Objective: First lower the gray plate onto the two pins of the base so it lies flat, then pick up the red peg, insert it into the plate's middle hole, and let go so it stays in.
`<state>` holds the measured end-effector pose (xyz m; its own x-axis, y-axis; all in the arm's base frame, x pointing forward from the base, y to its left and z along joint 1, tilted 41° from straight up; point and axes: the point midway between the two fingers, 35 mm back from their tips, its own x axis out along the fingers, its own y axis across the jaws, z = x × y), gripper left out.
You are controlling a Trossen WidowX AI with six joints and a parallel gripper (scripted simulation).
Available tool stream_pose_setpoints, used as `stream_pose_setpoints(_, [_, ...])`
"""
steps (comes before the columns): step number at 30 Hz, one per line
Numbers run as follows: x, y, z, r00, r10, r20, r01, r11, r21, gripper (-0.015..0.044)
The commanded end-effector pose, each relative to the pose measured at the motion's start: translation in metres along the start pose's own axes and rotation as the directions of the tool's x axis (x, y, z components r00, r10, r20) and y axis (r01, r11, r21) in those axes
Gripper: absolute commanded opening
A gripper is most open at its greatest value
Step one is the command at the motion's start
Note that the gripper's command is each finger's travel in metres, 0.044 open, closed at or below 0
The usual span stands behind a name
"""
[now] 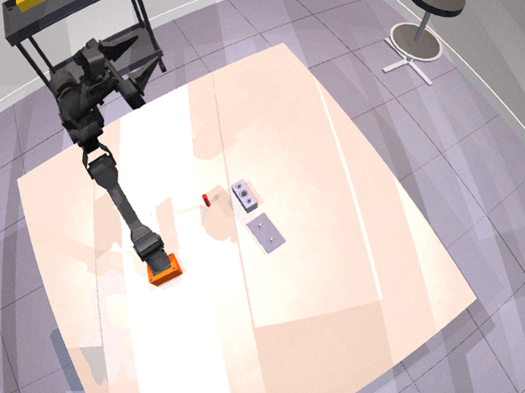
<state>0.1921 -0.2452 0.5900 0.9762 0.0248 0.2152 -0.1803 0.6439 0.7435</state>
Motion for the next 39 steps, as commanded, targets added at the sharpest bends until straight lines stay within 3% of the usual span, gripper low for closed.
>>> stream_pose_setpoints(1, [0.0, 0.0, 0.0, 1.0, 0.0, 0.0, 0.0, 1.0, 0.0, 0.0426])
stream_pose_setpoints(6, [0.015, -0.019, 0.001, 1.0, 0.006, 0.009, -0.007, 0.995, 0.1, 0.044])
stream_pose_setpoints(11, [0.054, -0.068, -0.009, 1.0, -0.03, 0.006, 0.026, 0.947, 0.32, 0.044])
stream_pose_setpoints(13, [0.06, -0.084, -0.01, 0.997, -0.065, 0.035, 0.05, 0.948, 0.315, 0.044])
stream_pose_setpoints(19, [0.102, -0.154, -0.061, 0.975, -0.196, -0.101, 0.218, 0.802, 0.556, 0.044])
stream_pose_setpoints(24, [0.124, -0.192, -0.112, 0.93, -0.275, -0.245, 0.368, 0.665, 0.65, 0.044])
stream_pose_setpoints(32, [0.141, -0.232, -0.212, 0.776, -0.353, -0.522, 0.631, 0.418, 0.654, 0.044])
stream_pose_setpoints(39, [0.131, -0.244, -0.31, 0.525, -0.356, -0.773, 0.851, 0.188, 0.491, 0.044])
